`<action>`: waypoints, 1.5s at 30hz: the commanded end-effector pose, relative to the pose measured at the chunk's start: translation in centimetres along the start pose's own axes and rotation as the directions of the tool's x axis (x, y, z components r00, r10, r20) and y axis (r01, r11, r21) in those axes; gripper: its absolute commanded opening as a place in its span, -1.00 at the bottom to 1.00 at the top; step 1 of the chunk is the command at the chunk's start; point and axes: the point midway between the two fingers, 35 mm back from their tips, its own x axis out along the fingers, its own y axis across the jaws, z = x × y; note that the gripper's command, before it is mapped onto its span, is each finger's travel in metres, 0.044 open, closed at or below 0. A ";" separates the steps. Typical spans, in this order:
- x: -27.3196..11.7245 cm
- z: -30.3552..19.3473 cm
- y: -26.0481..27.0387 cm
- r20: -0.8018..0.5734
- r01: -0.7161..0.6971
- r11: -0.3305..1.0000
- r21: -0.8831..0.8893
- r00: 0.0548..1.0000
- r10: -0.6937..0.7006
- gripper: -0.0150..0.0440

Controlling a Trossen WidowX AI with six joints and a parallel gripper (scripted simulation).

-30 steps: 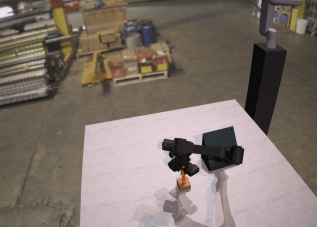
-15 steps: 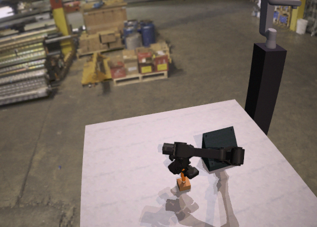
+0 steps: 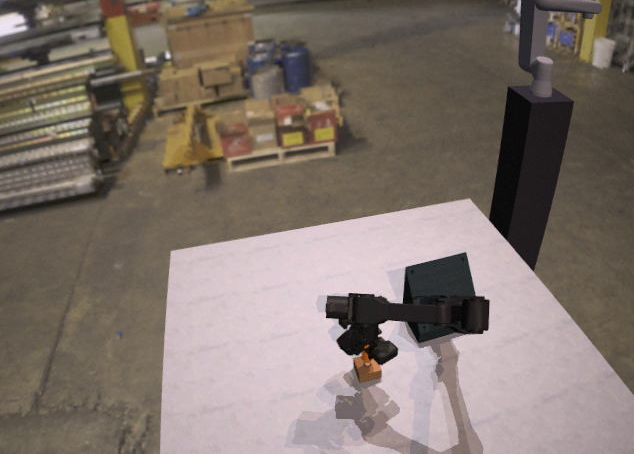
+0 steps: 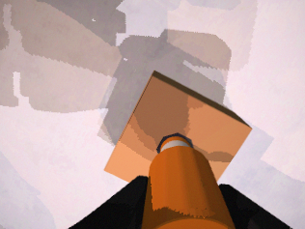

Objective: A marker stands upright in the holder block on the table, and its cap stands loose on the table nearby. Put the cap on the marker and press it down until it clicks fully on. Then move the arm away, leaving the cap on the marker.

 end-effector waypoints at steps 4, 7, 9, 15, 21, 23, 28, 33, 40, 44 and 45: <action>0.2 0.0 0.1 0.003 0.000 1.000 0.000 1.000 0.000 -0.49; 0.2 0.0 0.0 0.000 0.000 1.000 0.000 1.000 0.000 -0.22; 0.2 0.0 0.0 0.000 0.000 1.000 0.000 1.000 0.000 -0.05; 0.2 0.0 0.0 0.000 0.000 1.000 0.000 1.000 0.000 0.49; 0.2 0.0 0.0 0.000 0.000 1.000 0.000 1.000 0.000 1.00; 0.0 0.0 0.0 0.000 0.000 1.000 0.000 1.000 0.000 1.00; -6.3 0.0 -0.1 -0.002 0.003 1.000 0.002 1.000 -0.003 1.00; -7.3 -0.1 0.0 -0.002 0.001 1.000 0.002 1.000 -0.001 1.00; -6.2 -0.2 -0.3 0.002 0.000 0.932 0.364 1.000 -0.001 0.38; -6.2 -0.2 -0.3 0.002 0.000 0.932 0.364 1.000 -0.001 0.02; -6.2 -0.2 -0.3 0.002 0.000 0.932 0.364 1.000 -0.001 -0.07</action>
